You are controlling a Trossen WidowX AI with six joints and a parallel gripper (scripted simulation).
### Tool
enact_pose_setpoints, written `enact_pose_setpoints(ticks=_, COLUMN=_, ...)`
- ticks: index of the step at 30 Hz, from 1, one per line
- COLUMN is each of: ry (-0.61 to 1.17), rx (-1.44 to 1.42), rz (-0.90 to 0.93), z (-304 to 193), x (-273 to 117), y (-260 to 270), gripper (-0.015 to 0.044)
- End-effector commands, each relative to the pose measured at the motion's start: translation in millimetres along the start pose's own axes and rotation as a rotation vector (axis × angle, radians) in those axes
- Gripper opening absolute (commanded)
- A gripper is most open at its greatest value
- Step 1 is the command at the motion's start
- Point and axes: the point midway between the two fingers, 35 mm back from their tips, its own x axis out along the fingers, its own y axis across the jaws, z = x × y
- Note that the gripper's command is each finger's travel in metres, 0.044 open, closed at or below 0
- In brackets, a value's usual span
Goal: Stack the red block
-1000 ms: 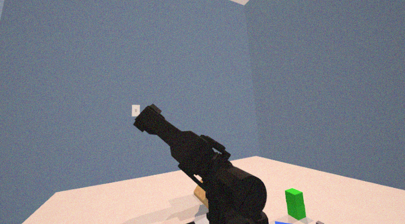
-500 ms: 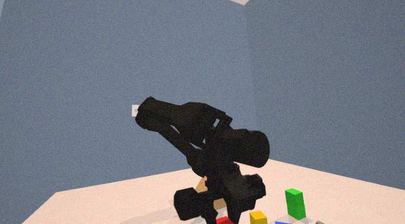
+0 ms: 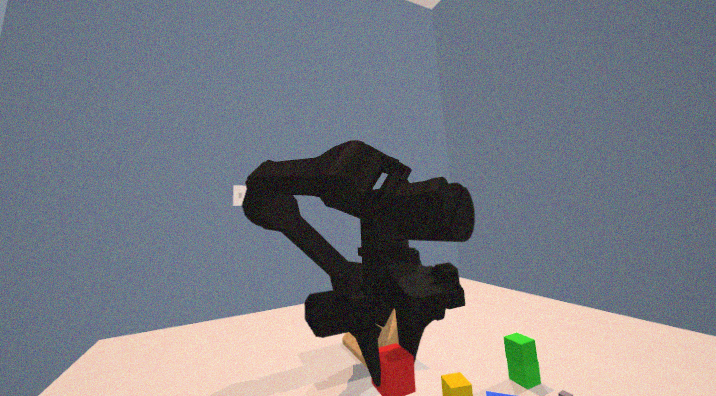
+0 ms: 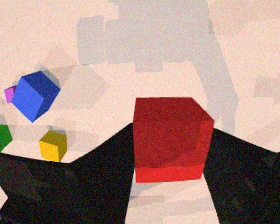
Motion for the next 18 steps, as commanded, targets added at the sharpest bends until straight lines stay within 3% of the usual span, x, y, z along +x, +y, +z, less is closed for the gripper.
enact_pose_setpoints(ticks=1, ry=0.0, rx=0.002, rz=0.005, z=1, x=-4, y=2, gripper=0.0)
enact_pose_setpoints(ticks=18, ry=-0.023, rx=-0.152, rz=0.051, z=-5, x=-9, y=136, gripper=0.0)
